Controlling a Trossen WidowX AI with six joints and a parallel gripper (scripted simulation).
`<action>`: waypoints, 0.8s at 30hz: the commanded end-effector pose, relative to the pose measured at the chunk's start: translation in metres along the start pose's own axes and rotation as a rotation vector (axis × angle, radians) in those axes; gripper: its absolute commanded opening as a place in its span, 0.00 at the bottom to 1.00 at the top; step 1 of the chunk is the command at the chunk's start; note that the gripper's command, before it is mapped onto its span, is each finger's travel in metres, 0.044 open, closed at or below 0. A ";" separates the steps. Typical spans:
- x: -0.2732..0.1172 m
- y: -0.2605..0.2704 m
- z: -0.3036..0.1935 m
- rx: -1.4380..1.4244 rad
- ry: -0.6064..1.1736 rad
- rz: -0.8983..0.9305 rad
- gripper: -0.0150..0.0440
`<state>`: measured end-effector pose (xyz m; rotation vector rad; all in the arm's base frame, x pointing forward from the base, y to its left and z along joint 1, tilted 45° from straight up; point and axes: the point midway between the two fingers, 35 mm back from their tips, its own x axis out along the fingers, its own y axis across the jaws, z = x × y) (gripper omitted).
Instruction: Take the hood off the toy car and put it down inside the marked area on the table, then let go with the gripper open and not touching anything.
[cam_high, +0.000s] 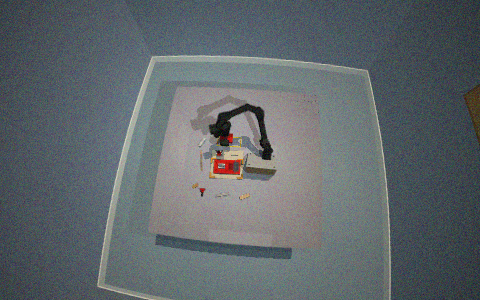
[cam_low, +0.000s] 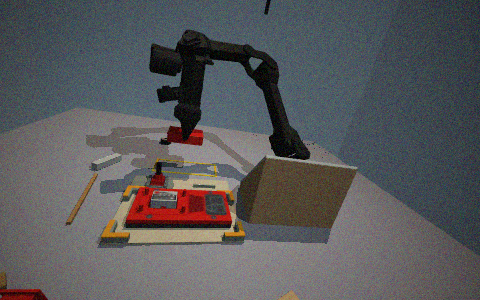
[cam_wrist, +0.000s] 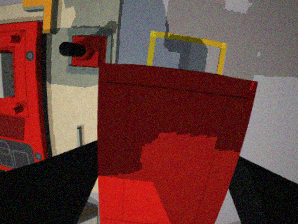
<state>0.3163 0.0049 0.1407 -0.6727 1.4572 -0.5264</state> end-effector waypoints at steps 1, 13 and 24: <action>0.002 -0.012 -0.008 -0.009 0.008 -0.011 0.25; 0.006 -0.019 -0.011 -0.009 0.009 -0.012 0.25; 0.013 -0.019 -0.010 -0.009 0.008 -0.011 0.25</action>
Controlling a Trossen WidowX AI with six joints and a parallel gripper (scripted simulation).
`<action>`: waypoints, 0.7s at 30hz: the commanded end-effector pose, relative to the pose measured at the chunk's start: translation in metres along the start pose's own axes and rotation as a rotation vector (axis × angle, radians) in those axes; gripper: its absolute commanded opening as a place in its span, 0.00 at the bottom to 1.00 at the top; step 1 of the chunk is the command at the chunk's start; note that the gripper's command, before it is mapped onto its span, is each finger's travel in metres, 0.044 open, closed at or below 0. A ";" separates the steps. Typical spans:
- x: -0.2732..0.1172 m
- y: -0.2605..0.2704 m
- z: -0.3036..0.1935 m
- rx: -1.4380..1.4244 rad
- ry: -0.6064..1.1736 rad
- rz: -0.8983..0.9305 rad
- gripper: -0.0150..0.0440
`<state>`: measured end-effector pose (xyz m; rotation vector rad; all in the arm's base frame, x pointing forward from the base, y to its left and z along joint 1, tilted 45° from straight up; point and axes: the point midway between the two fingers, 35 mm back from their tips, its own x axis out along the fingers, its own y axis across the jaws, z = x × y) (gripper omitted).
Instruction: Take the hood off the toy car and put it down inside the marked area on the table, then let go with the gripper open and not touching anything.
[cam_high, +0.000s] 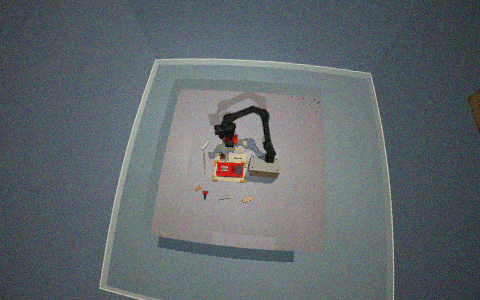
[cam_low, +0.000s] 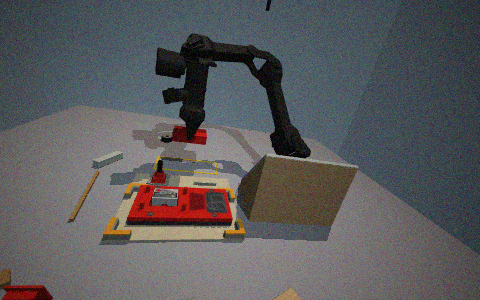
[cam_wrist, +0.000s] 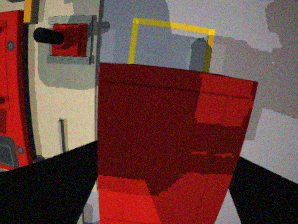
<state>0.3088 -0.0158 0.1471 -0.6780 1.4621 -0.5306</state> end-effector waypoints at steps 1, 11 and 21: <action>0.004 0.000 -0.001 -0.006 0.003 -0.006 0.25; 0.010 0.000 0.000 -0.006 0.003 -0.005 0.25; 0.017 0.000 0.000 -0.006 0.002 -0.005 0.25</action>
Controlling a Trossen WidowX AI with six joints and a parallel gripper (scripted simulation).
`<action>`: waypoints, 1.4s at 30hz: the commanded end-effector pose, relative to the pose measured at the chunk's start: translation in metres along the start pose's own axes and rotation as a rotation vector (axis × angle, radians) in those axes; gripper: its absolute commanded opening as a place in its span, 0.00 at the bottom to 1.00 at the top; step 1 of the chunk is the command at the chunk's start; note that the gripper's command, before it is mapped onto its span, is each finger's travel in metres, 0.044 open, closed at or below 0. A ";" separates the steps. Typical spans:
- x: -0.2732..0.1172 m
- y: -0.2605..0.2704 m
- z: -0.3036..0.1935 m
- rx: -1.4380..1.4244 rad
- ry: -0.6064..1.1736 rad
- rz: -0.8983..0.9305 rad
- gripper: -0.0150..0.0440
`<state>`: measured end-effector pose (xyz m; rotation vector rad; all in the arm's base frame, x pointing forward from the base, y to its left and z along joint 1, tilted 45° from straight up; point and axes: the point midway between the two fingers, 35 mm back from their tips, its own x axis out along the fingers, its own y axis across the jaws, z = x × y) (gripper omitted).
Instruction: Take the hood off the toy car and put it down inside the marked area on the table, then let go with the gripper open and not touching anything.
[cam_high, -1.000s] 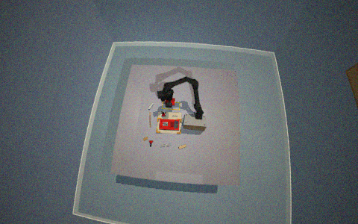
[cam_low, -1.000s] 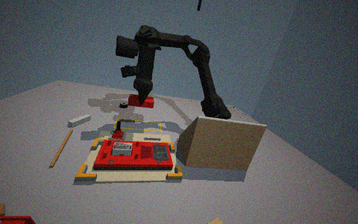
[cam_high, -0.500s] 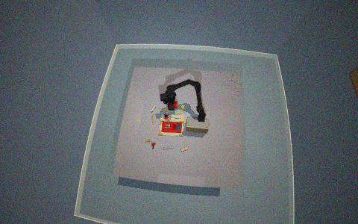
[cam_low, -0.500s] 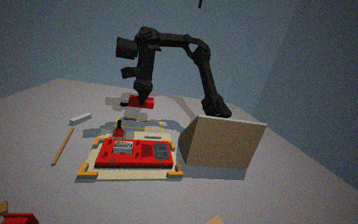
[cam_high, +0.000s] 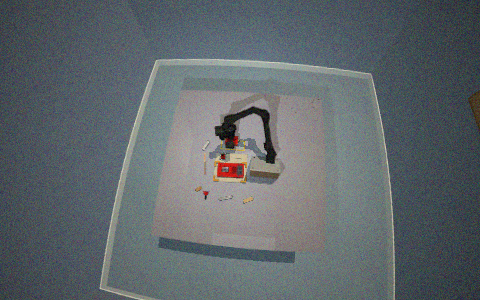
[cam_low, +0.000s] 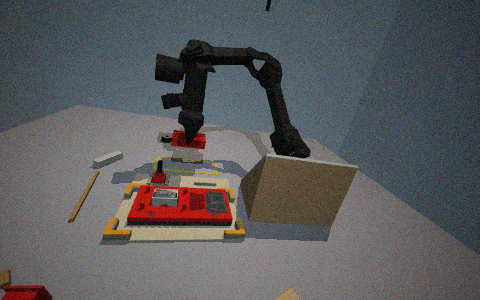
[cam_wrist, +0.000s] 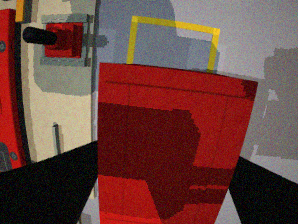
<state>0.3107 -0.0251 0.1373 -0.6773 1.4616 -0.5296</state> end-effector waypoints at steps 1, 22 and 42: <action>0.004 0.000 -0.001 -0.006 0.003 -0.006 0.25; 0.018 0.000 -0.001 -0.006 0.003 -0.006 0.25; 0.031 -0.001 -0.001 -0.005 0.003 -0.007 0.25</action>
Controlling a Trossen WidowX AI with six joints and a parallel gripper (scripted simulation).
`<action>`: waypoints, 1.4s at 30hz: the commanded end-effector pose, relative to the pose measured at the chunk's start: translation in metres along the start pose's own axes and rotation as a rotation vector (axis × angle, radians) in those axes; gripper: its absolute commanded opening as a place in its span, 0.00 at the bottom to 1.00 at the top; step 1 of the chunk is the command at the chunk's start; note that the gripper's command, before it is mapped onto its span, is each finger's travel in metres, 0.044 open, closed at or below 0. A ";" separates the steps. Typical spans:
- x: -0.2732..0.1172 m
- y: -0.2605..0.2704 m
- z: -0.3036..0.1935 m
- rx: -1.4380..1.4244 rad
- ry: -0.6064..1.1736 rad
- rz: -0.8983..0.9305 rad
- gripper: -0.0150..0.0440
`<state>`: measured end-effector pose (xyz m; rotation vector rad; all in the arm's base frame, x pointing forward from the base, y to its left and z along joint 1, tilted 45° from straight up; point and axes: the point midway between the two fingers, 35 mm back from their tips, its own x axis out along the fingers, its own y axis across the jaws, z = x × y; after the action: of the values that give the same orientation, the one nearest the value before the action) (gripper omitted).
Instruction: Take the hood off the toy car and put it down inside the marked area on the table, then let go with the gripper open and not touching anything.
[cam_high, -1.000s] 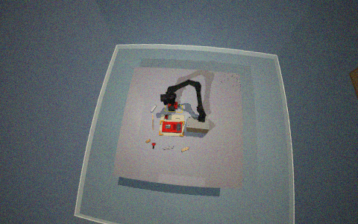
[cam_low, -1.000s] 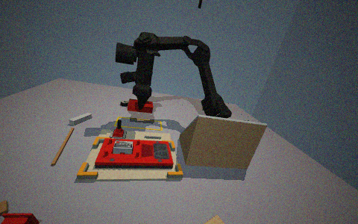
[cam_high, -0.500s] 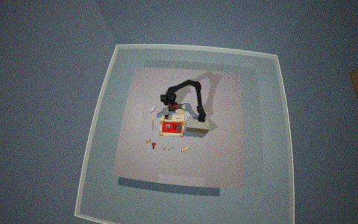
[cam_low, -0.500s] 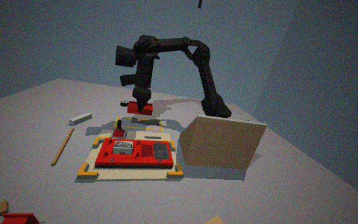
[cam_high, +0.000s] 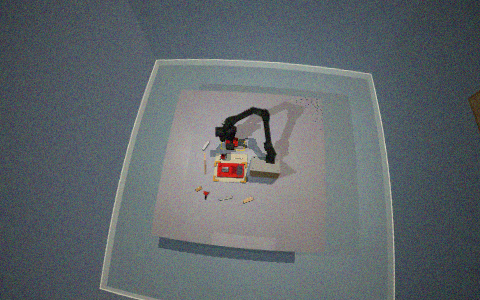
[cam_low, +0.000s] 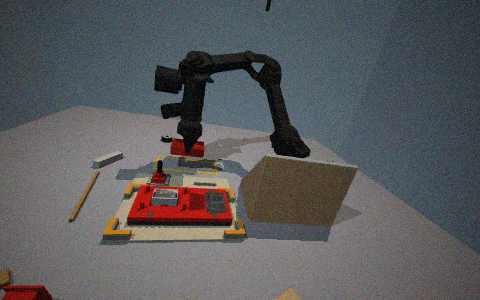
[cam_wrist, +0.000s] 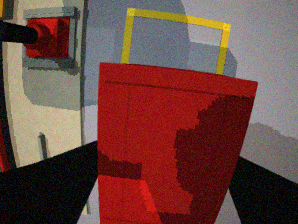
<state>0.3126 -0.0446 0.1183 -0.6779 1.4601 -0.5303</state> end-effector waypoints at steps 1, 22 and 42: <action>0.004 0.000 -0.002 -0.006 0.004 -0.006 0.25; 0.017 -0.001 -0.003 -0.006 0.004 -0.008 0.25; 0.029 -0.001 -0.004 -0.005 0.004 -0.011 0.25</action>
<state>0.3116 -0.0645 0.1004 -0.6809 1.4591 -0.5347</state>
